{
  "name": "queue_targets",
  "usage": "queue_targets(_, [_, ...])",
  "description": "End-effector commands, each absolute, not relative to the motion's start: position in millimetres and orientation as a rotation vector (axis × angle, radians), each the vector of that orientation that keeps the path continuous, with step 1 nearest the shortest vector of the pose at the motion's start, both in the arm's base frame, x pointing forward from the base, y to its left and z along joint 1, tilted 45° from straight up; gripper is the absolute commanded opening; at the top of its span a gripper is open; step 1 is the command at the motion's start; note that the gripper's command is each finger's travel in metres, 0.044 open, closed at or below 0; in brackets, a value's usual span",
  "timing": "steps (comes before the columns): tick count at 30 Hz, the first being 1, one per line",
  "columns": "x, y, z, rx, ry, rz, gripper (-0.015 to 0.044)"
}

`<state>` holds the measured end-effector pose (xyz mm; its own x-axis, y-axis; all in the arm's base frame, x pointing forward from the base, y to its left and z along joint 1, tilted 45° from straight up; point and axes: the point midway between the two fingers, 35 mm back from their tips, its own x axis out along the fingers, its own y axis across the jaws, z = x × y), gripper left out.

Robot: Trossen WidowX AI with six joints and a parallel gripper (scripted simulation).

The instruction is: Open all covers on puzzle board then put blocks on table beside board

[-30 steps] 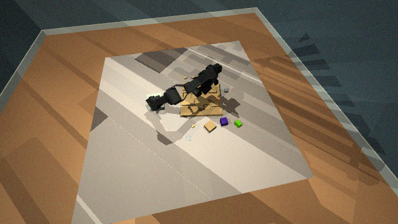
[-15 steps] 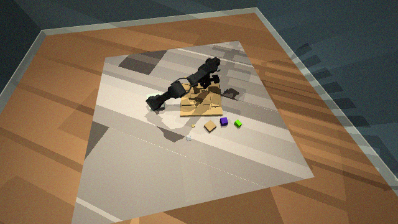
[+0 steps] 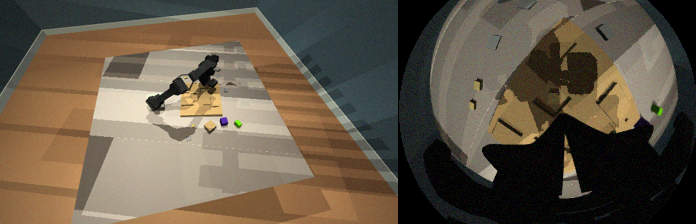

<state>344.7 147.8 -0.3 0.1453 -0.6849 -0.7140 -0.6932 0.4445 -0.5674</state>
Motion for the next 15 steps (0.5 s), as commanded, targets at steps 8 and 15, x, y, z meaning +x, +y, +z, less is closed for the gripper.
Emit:
queue_targets(8, [345.2,150.9,-7.5,-1.145,1.526,-0.088,0.0])
queue_targets(15, [349.9,131.2,-28.7,-1.145,1.526,-0.089,0.0])
